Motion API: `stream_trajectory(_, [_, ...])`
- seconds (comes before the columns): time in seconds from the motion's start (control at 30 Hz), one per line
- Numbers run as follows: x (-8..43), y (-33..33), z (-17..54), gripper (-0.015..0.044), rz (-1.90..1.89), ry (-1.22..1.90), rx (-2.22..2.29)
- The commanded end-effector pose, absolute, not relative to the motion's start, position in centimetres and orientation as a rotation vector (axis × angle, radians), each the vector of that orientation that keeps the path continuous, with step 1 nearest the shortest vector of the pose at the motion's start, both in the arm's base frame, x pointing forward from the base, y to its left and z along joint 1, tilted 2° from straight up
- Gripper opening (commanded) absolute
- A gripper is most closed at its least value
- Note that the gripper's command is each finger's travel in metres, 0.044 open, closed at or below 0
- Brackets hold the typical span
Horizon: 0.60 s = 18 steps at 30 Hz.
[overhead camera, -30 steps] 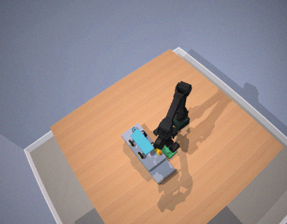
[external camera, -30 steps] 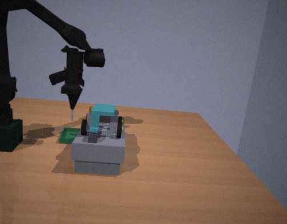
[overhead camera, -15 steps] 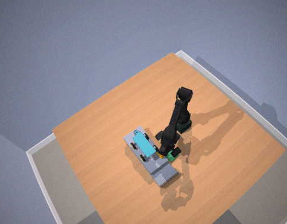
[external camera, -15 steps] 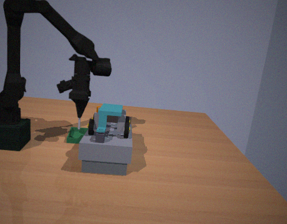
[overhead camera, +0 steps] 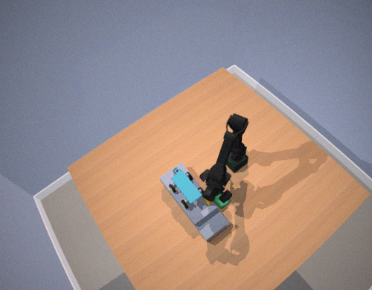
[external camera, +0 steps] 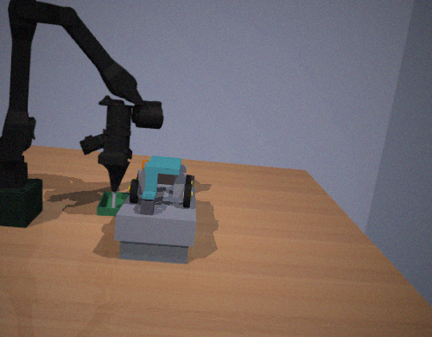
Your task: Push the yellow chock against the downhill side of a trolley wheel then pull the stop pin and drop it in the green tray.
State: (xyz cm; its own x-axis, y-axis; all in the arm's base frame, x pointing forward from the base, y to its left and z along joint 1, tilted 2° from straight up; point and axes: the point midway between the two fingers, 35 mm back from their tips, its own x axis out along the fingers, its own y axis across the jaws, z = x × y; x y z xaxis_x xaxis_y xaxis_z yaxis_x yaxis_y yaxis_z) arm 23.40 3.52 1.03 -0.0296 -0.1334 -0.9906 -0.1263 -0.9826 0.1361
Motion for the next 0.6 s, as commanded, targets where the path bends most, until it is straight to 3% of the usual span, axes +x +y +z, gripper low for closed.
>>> stream_trajectory(0.0, [23.4, 3.5, 0.8, 0.0079, -2.228, -0.289, 2.177])
stream_trajectory(0.13, [23.4, 3.7, 0.8, 0.0184, -2.228, -0.288, 2.177])
stream_trajectory(0.57, [23.4, 4.6, 0.6, 0.019, -2.229, -0.288, 2.178])
